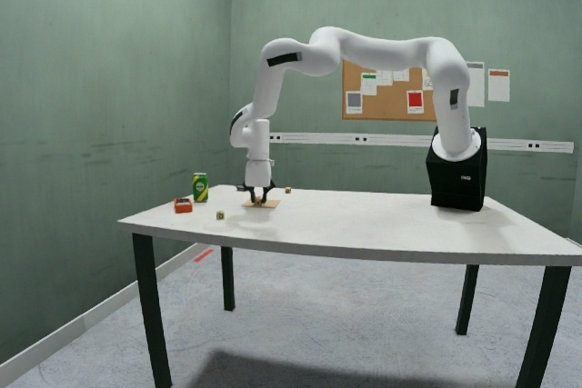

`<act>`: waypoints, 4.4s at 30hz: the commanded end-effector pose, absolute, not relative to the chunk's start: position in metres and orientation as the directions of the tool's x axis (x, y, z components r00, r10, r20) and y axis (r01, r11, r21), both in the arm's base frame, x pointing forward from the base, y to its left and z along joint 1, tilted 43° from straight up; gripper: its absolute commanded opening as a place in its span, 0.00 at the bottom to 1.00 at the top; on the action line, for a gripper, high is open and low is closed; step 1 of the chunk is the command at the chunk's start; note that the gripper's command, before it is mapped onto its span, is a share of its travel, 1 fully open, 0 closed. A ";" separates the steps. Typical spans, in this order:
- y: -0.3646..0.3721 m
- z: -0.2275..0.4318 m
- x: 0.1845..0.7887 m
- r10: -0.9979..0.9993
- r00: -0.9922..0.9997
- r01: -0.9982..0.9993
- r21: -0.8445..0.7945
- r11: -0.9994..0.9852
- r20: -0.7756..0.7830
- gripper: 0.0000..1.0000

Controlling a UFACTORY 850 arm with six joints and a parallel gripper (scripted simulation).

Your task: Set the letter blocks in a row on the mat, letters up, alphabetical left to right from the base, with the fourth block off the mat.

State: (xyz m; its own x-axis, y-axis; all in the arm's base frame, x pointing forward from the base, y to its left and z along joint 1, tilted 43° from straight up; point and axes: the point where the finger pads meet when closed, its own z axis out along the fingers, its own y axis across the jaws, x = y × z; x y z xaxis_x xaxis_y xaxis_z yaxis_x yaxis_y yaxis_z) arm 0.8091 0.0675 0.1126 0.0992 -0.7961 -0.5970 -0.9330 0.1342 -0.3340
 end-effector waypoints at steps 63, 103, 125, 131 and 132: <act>-0.017 0.150 0.807 -0.667 -0.299 -0.888 -0.056 0.456 -0.682 0.43; -0.013 0.146 0.809 -0.667 -0.299 -0.888 -0.056 0.456 -0.682 0.43; 0.004 0.125 0.819 -0.667 -0.299 -0.888 -0.056 0.456 -0.682 0.43; 0.008 0.119 0.822 -0.667 -0.299 -0.888 -0.056 0.456 -0.682 0.43; 0.008 0.119 0.822 -0.667 -0.299 -0.888 -0.056 0.456 -0.682 0.43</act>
